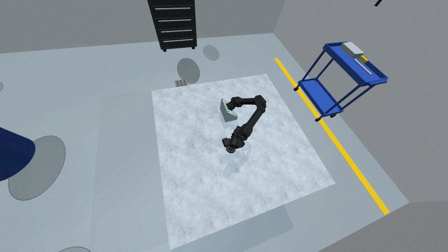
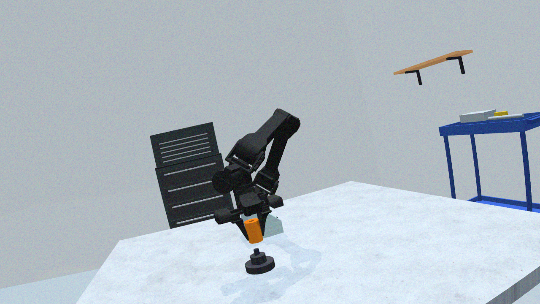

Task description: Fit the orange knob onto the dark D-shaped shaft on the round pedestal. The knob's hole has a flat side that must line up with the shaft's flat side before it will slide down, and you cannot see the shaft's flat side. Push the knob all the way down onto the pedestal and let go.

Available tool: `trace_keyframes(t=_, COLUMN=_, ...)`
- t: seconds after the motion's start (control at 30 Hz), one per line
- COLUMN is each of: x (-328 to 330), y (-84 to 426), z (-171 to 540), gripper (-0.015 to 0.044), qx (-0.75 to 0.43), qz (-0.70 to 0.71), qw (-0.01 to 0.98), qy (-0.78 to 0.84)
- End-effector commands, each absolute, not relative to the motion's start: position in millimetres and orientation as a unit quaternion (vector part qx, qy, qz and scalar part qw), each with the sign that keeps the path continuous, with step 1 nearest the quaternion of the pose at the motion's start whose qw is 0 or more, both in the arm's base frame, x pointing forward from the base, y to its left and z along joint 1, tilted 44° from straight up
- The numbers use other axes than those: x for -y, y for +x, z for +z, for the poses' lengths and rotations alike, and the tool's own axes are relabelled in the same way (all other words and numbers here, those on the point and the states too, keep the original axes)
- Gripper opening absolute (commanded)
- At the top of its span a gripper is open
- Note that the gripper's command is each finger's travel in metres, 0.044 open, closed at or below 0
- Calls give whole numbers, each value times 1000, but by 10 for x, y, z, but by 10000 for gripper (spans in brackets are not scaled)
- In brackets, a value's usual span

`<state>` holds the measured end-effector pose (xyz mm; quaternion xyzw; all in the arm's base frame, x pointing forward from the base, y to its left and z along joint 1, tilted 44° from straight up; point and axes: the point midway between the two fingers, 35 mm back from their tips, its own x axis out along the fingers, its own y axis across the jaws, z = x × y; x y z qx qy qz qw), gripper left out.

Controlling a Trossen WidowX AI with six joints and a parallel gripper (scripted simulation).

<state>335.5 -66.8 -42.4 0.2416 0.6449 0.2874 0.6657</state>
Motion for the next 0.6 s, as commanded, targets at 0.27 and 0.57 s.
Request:
trace_keyframes(t=0.27, x=574, y=3392, z=-608, gripper=0, qx=-641, qz=286, qw=672, qy=236)
trace_keyframes(t=0.57, x=586, y=3400, z=-600, gripper=0, qx=-640, qz=288, qw=673, qy=234)
